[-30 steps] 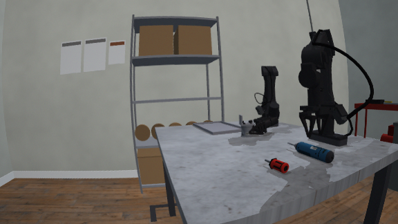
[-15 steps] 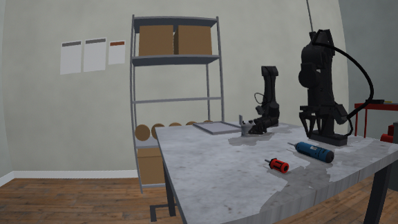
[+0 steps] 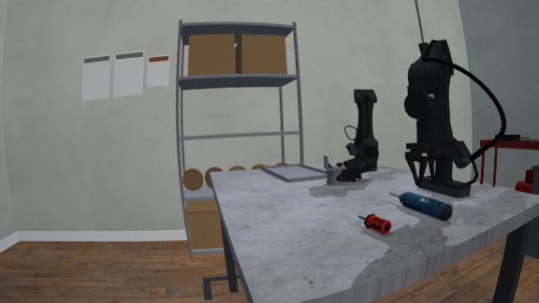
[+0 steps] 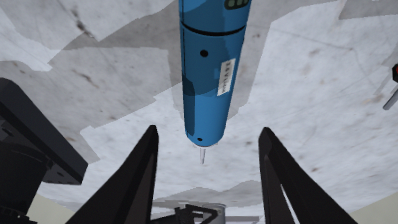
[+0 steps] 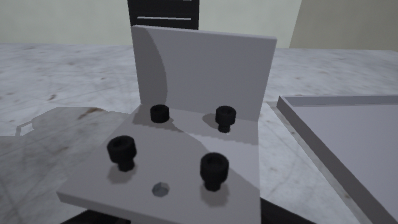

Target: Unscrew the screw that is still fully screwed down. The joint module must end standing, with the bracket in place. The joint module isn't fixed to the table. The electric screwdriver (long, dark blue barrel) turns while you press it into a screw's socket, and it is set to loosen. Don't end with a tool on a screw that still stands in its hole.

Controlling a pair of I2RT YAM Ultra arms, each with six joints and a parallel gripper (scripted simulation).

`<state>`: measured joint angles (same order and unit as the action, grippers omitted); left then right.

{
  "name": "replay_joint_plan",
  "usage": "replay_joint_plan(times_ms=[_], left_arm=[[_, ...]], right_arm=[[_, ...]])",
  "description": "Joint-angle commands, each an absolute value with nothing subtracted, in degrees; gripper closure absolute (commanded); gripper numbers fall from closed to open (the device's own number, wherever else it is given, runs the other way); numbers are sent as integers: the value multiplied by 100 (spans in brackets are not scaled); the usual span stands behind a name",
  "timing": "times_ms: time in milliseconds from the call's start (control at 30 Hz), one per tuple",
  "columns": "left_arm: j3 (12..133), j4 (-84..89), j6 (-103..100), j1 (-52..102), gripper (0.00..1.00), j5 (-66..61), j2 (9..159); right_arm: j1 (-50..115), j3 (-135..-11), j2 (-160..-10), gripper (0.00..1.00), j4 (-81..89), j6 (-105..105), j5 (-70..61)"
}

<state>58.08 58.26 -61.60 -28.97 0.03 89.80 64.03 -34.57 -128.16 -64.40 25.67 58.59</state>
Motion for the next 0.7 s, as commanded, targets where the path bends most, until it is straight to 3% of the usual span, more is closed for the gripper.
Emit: replay_joint_plan(times_ms=[0, 667], left_arm=[[5969, 5790, -6189, -2831, 35, 85, 8874], [5969, 5790, -6189, -2831, 35, 85, 8874]], right_arm=[[6399, -3469, -12784, 39, -6449, 2560, 5863], [6399, -3469, -12784, 40, -6449, 2560, 5863]])
